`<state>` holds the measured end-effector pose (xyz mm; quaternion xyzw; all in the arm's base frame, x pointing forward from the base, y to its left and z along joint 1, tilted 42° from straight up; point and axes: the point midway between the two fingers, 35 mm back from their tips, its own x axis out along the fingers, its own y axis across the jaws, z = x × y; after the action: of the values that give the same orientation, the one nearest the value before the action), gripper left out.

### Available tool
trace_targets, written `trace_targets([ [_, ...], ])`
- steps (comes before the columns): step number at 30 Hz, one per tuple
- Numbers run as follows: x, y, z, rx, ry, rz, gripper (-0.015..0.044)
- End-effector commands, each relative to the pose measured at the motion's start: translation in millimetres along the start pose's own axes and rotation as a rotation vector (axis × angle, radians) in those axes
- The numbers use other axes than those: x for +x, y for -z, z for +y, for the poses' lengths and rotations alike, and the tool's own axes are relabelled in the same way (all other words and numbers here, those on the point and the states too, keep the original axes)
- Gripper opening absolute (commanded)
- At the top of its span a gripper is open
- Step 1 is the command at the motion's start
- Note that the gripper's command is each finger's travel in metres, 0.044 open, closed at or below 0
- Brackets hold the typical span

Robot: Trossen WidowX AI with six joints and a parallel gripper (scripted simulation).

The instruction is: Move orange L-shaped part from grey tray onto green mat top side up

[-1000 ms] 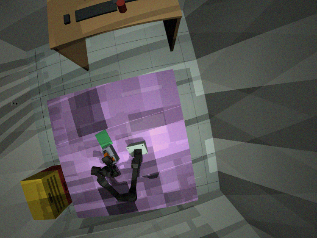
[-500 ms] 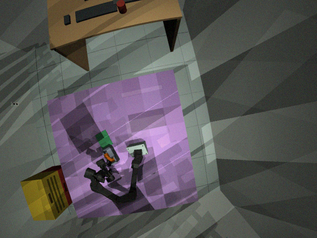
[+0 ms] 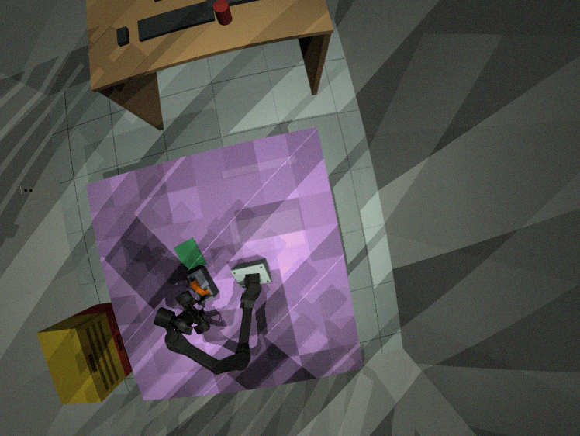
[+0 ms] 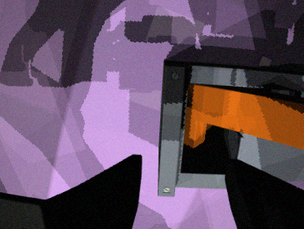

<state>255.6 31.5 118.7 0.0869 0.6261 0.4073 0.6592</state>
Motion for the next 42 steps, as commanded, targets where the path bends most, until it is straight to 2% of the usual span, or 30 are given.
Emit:
trace_targets([
  [1,0,0,0,0.005,0.001,-0.002,0.018],
  [5,0,0,0,0.005,0.001,-0.002,0.018],
  [9,-1,-2,-8,0.168,0.001,0.0,0.028],
  [23,-3,-9,-78,1.555,0.006,0.012,0.028],
  [36,-3,-9,-79,1.572,0.006,0.012,0.028],
  [42,16,-9,-79,1.572,0.006,0.012,0.028],
])
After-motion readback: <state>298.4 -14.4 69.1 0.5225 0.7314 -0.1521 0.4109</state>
